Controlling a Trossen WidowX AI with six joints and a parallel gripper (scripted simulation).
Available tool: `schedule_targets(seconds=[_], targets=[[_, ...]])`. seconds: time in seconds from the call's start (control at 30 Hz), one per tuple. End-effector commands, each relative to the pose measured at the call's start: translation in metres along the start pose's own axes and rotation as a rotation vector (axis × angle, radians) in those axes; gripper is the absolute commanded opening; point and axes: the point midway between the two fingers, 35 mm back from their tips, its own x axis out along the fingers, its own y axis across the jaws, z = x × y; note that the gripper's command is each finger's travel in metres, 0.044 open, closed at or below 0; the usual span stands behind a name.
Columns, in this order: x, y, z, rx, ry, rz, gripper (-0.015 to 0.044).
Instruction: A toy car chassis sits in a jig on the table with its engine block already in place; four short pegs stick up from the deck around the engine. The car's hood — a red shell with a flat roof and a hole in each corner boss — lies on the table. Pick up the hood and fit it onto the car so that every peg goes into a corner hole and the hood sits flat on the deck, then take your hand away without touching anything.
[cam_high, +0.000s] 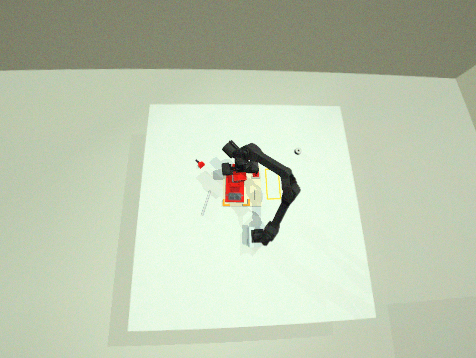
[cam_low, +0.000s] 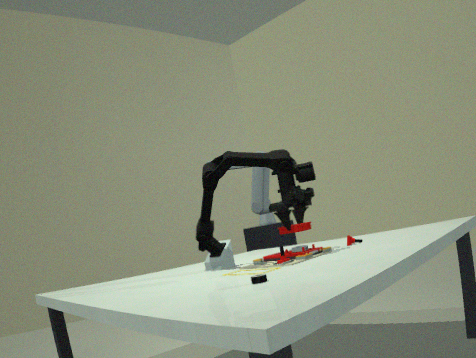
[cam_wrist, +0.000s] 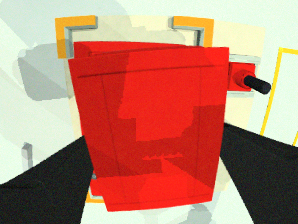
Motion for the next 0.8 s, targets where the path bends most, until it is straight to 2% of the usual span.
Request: schedule_targets(seconds=[0.0,0.37,0.77], targets=[[-0.002,0.011,-0.003,0.055,-0.005,0.003,0.0000],[0.004,0.021,-0.006,0.127,-0.006,-0.001,0.0000],[0.049,0.021,-0.007,0.128,-0.006,-0.003,0.0000]])
